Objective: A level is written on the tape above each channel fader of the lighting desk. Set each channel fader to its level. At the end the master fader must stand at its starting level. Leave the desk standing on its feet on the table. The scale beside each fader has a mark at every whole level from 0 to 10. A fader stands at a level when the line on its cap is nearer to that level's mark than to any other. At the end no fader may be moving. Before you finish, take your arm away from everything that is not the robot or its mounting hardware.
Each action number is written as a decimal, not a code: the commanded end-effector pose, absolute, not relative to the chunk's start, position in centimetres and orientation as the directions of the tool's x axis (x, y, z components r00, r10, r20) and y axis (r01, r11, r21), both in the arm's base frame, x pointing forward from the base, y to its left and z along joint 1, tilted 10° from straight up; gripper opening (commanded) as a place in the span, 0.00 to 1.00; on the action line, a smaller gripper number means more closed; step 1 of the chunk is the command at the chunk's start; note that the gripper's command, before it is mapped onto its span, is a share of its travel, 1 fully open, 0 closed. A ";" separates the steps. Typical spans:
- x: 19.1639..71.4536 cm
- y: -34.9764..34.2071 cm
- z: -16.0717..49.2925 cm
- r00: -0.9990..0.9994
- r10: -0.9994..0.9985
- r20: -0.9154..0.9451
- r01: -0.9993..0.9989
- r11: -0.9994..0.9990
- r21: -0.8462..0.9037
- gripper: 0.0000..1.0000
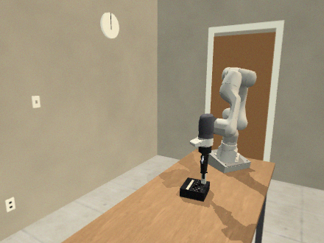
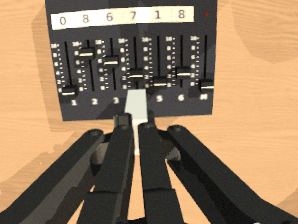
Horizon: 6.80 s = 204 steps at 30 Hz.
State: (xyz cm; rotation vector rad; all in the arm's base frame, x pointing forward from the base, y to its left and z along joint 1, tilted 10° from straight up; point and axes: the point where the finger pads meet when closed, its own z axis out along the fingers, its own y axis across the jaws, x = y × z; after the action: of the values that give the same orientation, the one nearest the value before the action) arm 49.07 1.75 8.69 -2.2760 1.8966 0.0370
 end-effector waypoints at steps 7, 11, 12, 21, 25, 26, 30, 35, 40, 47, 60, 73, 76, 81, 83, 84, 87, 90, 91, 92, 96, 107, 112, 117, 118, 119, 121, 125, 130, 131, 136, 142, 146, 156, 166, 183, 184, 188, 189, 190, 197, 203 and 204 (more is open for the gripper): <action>49.1 2.0 8.3 0.185 -0.974 -0.132 -0.978 -0.170 -0.121 0.00; 49.1 2.0 8.0 0.185 -0.974 -0.132 -0.978 -0.170 -0.121 0.00; 49.1 2.0 7.9 0.185 -0.974 -0.132 -0.978 -0.170 -0.121 0.00; 49.2 2.1 7.6 0.185 -0.974 -0.132 -0.978 -0.170 -0.121 0.00; 49.2 2.1 7.5 0.185 -0.974 -0.132 -0.978 -0.170 -0.121 0.00; 49.2 2.1 7.5 0.185 -0.974 -0.132 -0.978 -0.170 -0.121 0.00; 49.2 2.1 7.5 0.185 -0.974 -0.132 -0.978 -0.170 -0.121 0.00; 49.2 2.1 7.5 0.185 -0.974 -0.132 -0.978 -0.170 -0.121 0.00; 49.2 2.1 7.5 0.185 -0.974 -0.132 -0.978 -0.170 -0.121 0.00; 49.2 2.0 7.5 0.185 -0.974 -0.132 -0.978 -0.170 -0.121 0.00; 49.3 1.7 7.4 0.185 -0.974 -0.132 -0.978 -0.170 -0.121 0.00; 49.4 1.1 7.4 0.185 -0.974 -0.132 -0.978 -0.170 -0.121 0.00; 49.4 0.9 7.3 0.185 -0.974 -0.132 -0.978 -0.170 -0.121 0.00; 49.5 0.6 7.3 0.185 -0.974 -0.132 -0.978 -0.170 -0.121 0.00; 49.5 0.5 7.3 0.185 -0.974 -0.132 -0.978 -0.170 -0.121 0.00; 49.5 0.5 7.3 0.185 -0.974 -0.132 -0.978 -0.170 -0.121 0.00; 49.5 0.4 7.3 0.185 -0.974 -0.132 -0.978 -0.170 -0.121 0.00; 49.5 0.2 7.2 0.185 -0.974 -0.132 -0.978 -0.170 -0.121 0.00; 49.6 0.2 7.2 0.185 -0.974 -0.132 -0.978 -0.170 -0.121 0.00; 49.6 0.1 7.2 0.185 -0.974 -0.132 -0.978 -0.170 -0.121 0.00; 49.6 0.0 7.2 0.185 -0.974 -0.132 -0.978 -0.170 -0.121 0.00; 49.6 -0.2 7.2 0.185 -0.974 -0.132 -0.978 -0.170 -0.121 0.00; 49.6 -0.2 7.2 0.185 -0.974 -0.132 -0.978 -0.170 -0.121 0.00; 49.6 -0.2 7.2 0.185 -0.974 -0.132 -0.978 -0.170 -0.121 0.00; 49.6 -0.2 7.2 0.185 -0.974 -0.132 -0.978 -0.170 -0.121 0.00; 49.6 -0.2 7.2 0.185 -0.974 -0.132 -0.978 -0.170 -0.121 0.00; 49.6 -0.2 7.2 0.185 -0.974 -0.132 -0.978 -0.170 -0.121 0.00; 49.6 -0.2 7.2 0.185 -0.974 -0.132 -0.978 -0.170 -0.121 0.00; 49.6 -0.2 7.2 0.185 -0.974 -0.132 -0.978 -0.170 -0.121 0.00; 49.6 -0.2 7.2 0.185 -0.974 -0.132 -0.978 -0.170 -0.121 0.00; 49.6 -0.2 7.2 0.185 -0.974 -0.132 -0.978 -0.170 -0.121 0.00; 49.6 -0.2 7.2 0.185 -0.974 -0.132 -0.978 -0.170 -0.121 0.00; 49.6 -0.2 7.2 0.185 -0.974 -0.132 -0.978 -0.170 -0.121 0.00; 49.6 -0.2 7.2 0.185 -0.974 -0.132 -0.978 -0.170 -0.121 0.00; 49.6 -0.2 7.2 0.185 -0.974 -0.132 -0.978 -0.170 -0.121 0.00; 49.7 -0.8 7.1 0.185 -0.974 -0.132 -0.978 -0.170 -0.121 0.00; 49.7 -0.8 7.1 0.185 -0.974 -0.132 -0.978 -0.170 -0.121 0.00; 49.7 -0.8 7.1 0.185 -0.974 -0.132 -0.978 -0.170 -0.121 0.00; 49.7 -0.8 7.1 0.185 -0.974 -0.132 -0.978 -0.170 -0.121 0.00; 49.7 -0.8 7.1 0.185 -0.974 -0.132 -0.978 -0.170 -0.121 0.00; 49.7 -0.8 7.1 0.185 -0.974 -0.132 -0.978 -0.170 -0.121 0.00; 49.7 -0.8 7.1 0.185 -0.974 -0.132 -0.978 -0.170 -0.121 0.00; 49.7 -0.8 7.1 0.185 -0.974 -0.132 -0.978 -0.170 -0.121 0.00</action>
State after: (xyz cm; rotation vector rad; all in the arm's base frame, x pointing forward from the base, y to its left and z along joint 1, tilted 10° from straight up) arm 49.60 -0.40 7.03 -2.2733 1.9010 0.0413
